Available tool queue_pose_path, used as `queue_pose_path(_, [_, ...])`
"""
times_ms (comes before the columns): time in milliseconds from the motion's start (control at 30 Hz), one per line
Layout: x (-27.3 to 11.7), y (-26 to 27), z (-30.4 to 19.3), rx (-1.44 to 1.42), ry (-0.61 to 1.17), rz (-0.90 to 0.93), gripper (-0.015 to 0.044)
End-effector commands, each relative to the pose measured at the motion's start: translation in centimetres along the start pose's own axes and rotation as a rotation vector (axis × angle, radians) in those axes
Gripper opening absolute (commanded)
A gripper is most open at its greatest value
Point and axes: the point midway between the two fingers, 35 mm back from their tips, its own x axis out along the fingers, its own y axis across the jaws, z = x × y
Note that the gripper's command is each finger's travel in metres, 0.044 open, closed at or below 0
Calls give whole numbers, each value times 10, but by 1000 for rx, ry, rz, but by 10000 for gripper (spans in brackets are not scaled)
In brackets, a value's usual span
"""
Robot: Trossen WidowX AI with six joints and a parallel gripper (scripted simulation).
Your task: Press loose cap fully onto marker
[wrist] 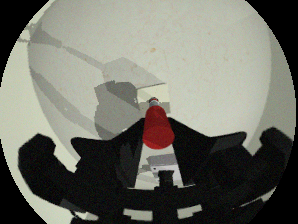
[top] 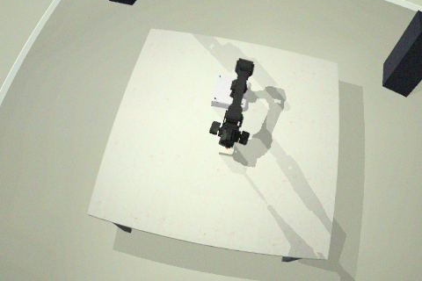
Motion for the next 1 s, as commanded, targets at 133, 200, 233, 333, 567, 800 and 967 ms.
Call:
queue_pose_path(133, [14, 0, 0, -3, 2, 0, 0])
queue_pose_path(200, [18, 0, 0, -3, 2, 0, 0])
queue_pose_path(233, [19, 0, 0, -3, 2, 0, 0])
queue_pose_path(333, [24, 0, 0, -3, 2, 0, 0])
queue_pose_path(567, [36, 0, 0, -3, 2, 0, 0])
queue_pose_path(800, [47, 0, -1, -3, 3, 0, 0])
queue_pose_path(967, [47, 0, -1, -3, 3, 0, 0])
